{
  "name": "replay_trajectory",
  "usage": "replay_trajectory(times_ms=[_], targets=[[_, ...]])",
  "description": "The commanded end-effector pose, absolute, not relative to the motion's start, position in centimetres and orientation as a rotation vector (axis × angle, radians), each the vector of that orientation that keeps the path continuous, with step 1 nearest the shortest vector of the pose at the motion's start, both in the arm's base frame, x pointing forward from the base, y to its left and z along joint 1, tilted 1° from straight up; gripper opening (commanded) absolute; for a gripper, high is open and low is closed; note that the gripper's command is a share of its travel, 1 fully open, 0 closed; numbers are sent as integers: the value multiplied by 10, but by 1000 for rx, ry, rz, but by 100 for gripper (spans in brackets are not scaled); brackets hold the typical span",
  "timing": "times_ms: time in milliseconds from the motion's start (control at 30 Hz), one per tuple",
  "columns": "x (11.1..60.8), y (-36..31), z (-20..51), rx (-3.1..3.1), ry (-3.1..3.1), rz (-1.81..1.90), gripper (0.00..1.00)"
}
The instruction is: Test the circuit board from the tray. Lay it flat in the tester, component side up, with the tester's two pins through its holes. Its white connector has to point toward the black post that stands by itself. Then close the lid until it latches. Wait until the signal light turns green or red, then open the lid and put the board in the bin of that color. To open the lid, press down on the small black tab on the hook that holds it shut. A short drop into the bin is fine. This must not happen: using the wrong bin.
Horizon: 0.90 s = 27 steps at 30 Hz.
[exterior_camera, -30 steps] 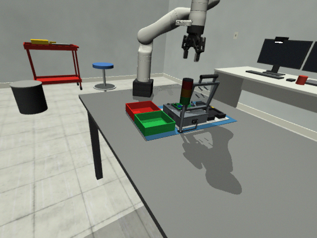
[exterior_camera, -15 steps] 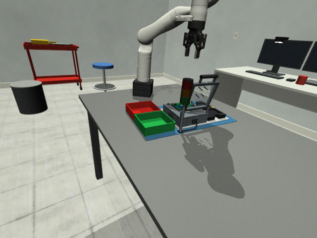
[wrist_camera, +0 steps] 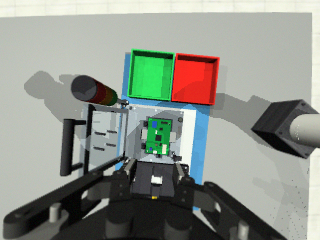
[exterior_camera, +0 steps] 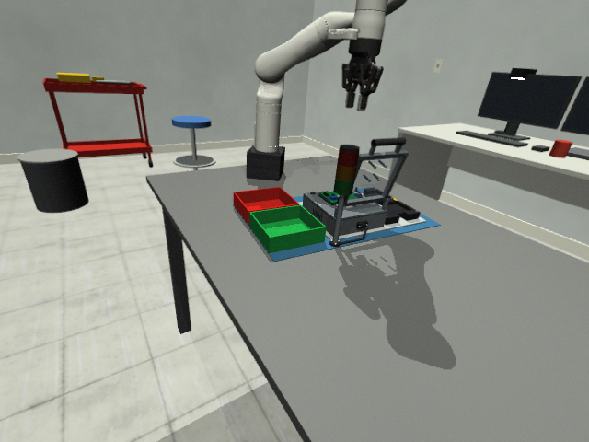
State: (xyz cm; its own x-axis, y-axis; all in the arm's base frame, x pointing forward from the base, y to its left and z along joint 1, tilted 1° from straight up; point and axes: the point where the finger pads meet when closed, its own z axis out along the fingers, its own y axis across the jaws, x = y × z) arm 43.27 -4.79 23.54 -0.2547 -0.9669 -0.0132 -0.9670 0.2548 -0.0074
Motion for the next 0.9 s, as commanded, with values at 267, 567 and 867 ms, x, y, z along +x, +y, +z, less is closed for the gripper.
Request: replay_trajectory(times_ms=[267,567,867], targets=[[433,-48,236,-1908,2476,2,50],[434,-48,236,-1908,2476,2,50],[450,-53,236,-1908,2476,2,50]])
